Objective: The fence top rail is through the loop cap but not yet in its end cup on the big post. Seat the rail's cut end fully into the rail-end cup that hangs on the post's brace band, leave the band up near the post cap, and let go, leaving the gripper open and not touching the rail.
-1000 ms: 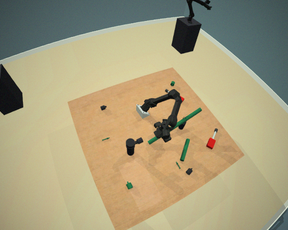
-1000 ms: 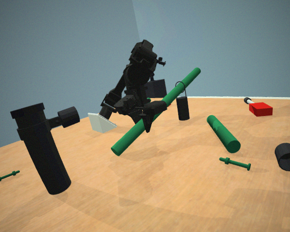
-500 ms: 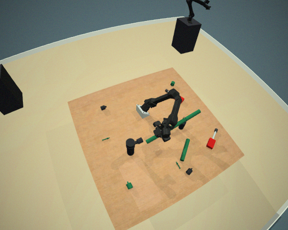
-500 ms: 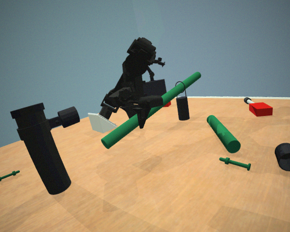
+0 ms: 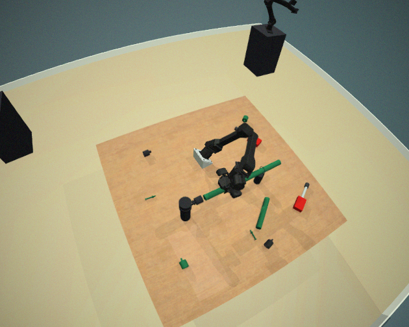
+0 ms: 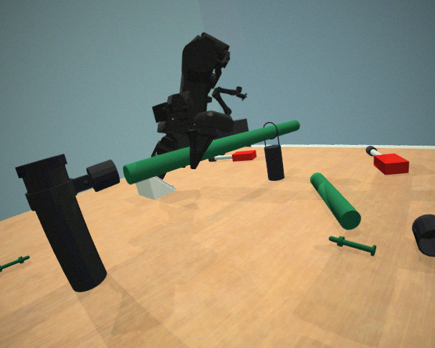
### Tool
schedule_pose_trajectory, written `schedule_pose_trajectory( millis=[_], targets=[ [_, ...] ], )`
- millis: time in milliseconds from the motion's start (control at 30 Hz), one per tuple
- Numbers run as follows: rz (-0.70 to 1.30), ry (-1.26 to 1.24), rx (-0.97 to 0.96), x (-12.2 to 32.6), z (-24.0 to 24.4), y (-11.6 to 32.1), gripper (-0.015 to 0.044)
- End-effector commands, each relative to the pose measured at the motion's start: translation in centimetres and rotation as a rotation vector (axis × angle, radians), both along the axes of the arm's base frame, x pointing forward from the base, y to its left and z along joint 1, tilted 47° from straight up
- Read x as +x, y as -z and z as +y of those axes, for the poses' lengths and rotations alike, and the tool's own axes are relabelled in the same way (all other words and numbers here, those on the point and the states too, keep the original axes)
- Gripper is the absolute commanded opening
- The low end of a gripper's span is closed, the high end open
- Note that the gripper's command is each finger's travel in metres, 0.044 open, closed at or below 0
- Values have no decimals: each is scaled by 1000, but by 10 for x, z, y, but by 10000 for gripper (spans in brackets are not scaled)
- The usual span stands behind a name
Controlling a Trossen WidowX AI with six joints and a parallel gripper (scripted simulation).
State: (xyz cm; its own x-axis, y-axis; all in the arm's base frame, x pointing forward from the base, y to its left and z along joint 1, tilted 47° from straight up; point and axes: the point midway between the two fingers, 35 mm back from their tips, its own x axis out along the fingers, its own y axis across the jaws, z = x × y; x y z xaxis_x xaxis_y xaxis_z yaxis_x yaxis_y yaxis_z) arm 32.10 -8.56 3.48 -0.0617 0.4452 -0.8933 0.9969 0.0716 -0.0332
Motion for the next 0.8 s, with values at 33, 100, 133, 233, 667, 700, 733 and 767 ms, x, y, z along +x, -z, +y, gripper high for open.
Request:
schedule_pose_trajectory(
  millis=[33,100,133,233,667,700,733,767],
  targets=[
    [-17,2,-32,2,-9,-5,0],
    [-17,2,-32,2,-9,-5,0],
    [-17,2,-32,2,-9,-5,0],
    [-17,2,-32,2,-9,-5,0],
    [-4,-1,-11,1,-2,-2,0],
    [-4,-1,-11,1,-2,-2,0],
    [-4,-1,-11,1,-2,-2,0],
    [-4,-1,-11,1,-2,-2,0]
  ],
)
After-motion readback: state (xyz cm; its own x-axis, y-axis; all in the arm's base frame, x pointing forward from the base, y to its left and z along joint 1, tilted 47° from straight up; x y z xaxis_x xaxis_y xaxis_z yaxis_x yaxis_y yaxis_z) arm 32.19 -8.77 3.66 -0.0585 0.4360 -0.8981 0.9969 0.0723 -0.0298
